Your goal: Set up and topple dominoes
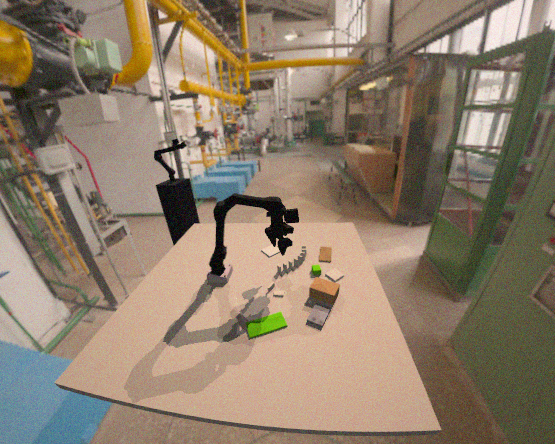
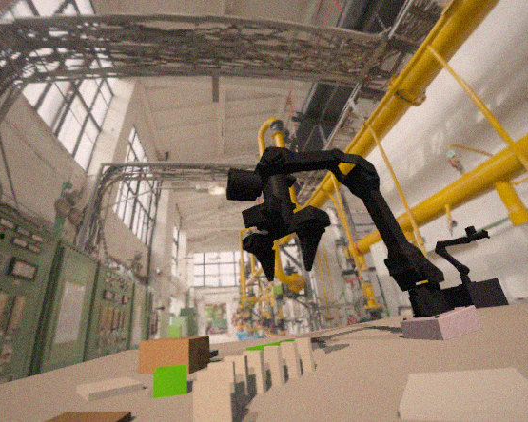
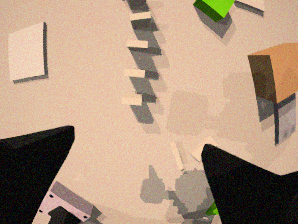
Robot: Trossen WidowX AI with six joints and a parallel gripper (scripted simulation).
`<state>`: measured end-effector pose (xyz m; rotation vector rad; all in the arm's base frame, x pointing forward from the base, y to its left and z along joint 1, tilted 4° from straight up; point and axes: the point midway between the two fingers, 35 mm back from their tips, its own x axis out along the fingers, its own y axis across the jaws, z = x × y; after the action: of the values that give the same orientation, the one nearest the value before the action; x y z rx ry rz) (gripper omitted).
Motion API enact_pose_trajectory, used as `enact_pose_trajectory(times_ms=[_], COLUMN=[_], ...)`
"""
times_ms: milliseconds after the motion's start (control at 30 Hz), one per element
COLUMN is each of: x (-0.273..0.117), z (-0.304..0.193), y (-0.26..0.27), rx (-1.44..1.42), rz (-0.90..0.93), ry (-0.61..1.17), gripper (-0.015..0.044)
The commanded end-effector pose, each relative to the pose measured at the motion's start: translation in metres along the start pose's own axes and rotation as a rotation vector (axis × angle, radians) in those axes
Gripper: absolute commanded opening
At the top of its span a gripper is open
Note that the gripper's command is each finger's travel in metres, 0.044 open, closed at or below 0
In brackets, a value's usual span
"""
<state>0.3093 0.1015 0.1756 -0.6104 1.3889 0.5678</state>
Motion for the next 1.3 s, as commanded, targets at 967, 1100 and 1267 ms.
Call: enact_pose_trajectory(times_ms=[967, 1100, 1267], x=[0.135, 0.137, 0.146], z=[-0.063, -0.063, -0.063], y=[-0.141, -0.141, -0.141], rx=[0.617, 0.617, 0.617], rz=[-0.016, -0.016, -0.016], ry=[0.001, 0.001, 0.001], gripper=[0.0440, 0.0440, 0.0440])
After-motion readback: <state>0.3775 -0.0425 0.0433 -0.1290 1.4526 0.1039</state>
